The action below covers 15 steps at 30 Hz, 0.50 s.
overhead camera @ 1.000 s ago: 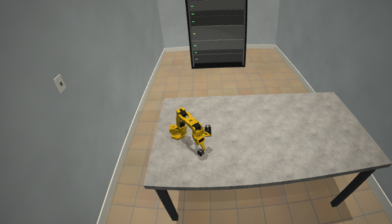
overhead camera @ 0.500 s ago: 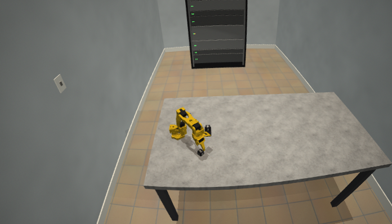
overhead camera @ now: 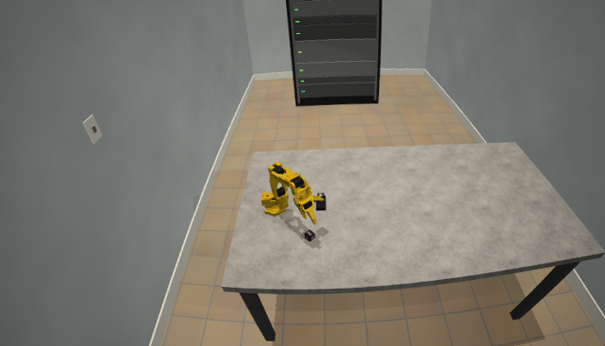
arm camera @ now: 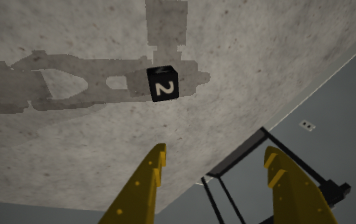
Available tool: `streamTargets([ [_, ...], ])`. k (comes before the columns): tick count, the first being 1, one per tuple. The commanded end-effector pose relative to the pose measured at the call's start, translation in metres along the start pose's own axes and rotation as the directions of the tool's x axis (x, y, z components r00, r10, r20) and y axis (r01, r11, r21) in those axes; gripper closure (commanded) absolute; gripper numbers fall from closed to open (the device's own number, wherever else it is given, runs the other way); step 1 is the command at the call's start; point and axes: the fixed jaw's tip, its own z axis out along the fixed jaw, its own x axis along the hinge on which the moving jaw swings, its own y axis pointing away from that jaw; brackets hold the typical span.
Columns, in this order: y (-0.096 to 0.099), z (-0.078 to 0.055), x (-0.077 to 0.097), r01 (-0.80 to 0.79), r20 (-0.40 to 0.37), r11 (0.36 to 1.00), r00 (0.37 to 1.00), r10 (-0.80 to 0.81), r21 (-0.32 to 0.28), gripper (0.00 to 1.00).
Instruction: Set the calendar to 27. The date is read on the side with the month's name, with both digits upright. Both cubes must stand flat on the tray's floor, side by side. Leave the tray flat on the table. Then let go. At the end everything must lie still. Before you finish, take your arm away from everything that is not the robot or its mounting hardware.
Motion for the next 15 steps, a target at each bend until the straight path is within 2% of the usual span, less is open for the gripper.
streamTargets([
  [1,-0.008,-0.024,0.002,-0.009,-0.008,0.991,1.000,0.010,0.137,0.65],
  [5,-0.010,-0.043,0.002,-0.008,-0.013,0.970,1.000,0.011,0.241,0.65],
  [8,-0.010,-0.053,0.002,-0.007,-0.016,0.956,1.000,0.012,0.292,0.65],
  [15,-0.010,-0.058,0.002,-0.006,-0.018,0.948,1.000,0.012,0.319,0.65],
])
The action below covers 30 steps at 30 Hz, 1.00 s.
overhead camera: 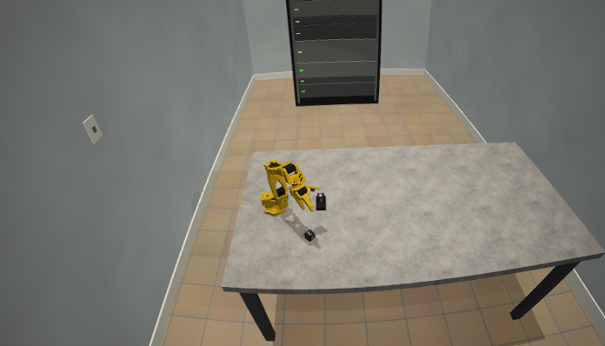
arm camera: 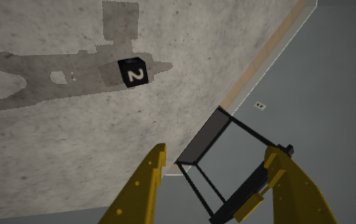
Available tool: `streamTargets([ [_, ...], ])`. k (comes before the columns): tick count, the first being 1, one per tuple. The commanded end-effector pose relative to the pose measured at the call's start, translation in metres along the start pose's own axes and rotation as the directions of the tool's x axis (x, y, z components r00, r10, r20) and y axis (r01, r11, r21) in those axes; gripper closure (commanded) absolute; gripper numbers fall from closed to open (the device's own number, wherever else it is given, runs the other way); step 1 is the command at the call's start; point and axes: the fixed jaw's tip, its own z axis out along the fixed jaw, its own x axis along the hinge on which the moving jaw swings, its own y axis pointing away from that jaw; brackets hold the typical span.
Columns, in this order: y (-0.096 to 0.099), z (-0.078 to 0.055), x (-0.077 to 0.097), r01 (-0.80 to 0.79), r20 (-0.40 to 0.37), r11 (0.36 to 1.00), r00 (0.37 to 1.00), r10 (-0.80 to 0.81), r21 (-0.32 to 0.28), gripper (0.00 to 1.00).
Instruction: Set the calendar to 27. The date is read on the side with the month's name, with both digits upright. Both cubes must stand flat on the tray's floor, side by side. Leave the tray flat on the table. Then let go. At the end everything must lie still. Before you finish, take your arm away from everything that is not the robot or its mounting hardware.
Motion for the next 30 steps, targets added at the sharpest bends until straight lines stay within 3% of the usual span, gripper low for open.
streamTargets([
  [1,-0.0066,-0.0112,0.0020,-0.009,-0.006,0.998,1.000,0.009,0.066,0.65],
  [18,-0.0076,-0.0103,0.0003,-0.096,0.002,0.993,0.995,0.096,0.066,0.65],
  [30,-0.0112,-0.0074,-0.0056,-0.378,0.030,0.924,0.926,0.377,0.060,0.65],
])
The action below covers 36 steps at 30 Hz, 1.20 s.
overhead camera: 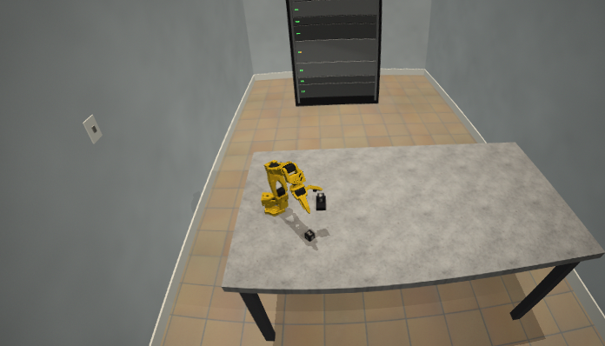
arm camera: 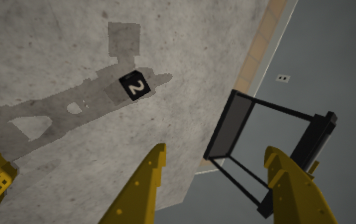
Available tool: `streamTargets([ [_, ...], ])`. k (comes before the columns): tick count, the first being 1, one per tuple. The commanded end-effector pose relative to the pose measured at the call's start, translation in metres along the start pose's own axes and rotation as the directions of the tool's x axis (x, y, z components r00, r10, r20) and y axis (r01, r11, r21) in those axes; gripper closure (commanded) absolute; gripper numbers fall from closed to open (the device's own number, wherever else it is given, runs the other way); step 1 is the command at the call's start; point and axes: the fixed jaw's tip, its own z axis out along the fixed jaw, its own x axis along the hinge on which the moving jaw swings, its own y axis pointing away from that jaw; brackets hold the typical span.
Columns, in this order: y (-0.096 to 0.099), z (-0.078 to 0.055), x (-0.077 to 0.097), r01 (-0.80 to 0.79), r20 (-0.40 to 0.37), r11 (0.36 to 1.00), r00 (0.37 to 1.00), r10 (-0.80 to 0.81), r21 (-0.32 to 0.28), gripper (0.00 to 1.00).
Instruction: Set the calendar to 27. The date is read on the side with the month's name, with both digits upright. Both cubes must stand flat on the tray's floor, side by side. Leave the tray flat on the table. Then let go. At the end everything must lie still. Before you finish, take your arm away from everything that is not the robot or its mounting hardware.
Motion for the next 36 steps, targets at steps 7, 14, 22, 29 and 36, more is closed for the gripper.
streamTargets([
  [7,-0.009,-0.004,-0.009,-0.251,0.038,0.967,0.968,0.250,0.043,0.65],
  [14,-0.011,-0.002,-0.015,-0.492,0.054,0.870,0.870,0.490,0.025,0.65],
  [22,-0.013,0.001,-0.020,-0.669,0.061,0.743,0.742,0.668,0.007,0.65],
  [29,-0.016,0.003,-0.025,-0.814,0.064,0.580,0.578,0.813,-0.013,0.65],
  [36,-0.018,0.004,-0.028,-0.894,0.062,0.447,0.445,0.893,-0.027,0.65],
])
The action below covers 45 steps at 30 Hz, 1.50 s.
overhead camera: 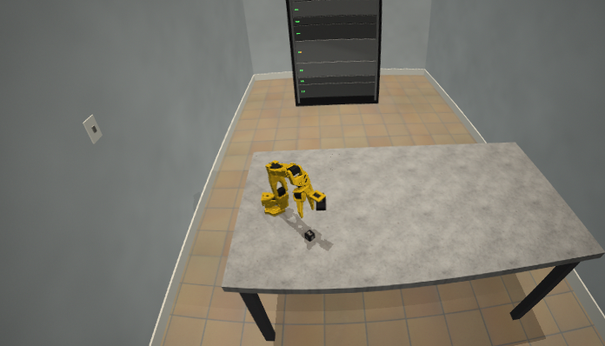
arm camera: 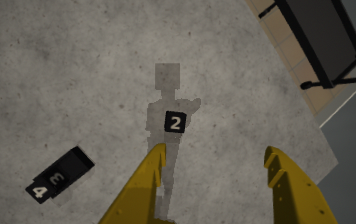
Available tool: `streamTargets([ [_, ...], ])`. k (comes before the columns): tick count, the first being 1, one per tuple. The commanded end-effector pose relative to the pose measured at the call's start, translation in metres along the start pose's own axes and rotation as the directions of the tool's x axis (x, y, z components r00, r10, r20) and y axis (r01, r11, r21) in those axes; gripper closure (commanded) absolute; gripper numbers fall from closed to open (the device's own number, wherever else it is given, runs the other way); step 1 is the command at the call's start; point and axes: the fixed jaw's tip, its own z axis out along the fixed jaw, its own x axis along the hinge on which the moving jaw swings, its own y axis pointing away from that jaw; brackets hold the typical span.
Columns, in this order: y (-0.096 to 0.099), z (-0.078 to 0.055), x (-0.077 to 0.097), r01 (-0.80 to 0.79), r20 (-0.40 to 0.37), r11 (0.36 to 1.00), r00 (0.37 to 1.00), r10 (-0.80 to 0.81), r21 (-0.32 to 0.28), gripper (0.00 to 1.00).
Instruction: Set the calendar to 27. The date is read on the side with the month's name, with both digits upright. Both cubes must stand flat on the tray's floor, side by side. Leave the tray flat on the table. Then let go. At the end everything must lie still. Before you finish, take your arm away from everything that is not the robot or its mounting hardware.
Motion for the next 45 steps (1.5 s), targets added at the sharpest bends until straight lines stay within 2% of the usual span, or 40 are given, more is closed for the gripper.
streamTargets([
  [1,0.001,-0.007,-0.011,-0.070,0.060,0.998,0.996,0.070,0.001,0.65],
  [12,0.002,-0.006,-0.012,-0.150,0.060,0.989,0.987,0.150,-0.006,0.65],
  [25,0.002,-0.002,-0.011,-0.156,0.042,0.988,0.987,0.156,-0.008,0.65],
  [29,0.003,0.010,-0.007,-0.156,-0.022,0.988,0.988,0.156,-0.010,0.65],
  [35,0.006,0.042,0.007,-0.157,-0.189,0.987,0.970,0.151,-0.016,0.65],
  [37,0.006,0.042,0.007,-0.157,-0.189,0.987,0.970,0.151,-0.016,0.65],
  [41,0.009,0.062,0.020,-0.158,-0.304,0.987,0.942,0.144,-0.021,0.65],
  [45,0.011,0.076,0.031,-0.159,-0.386,0.987,0.912,0.138,-0.024,0.65],
])
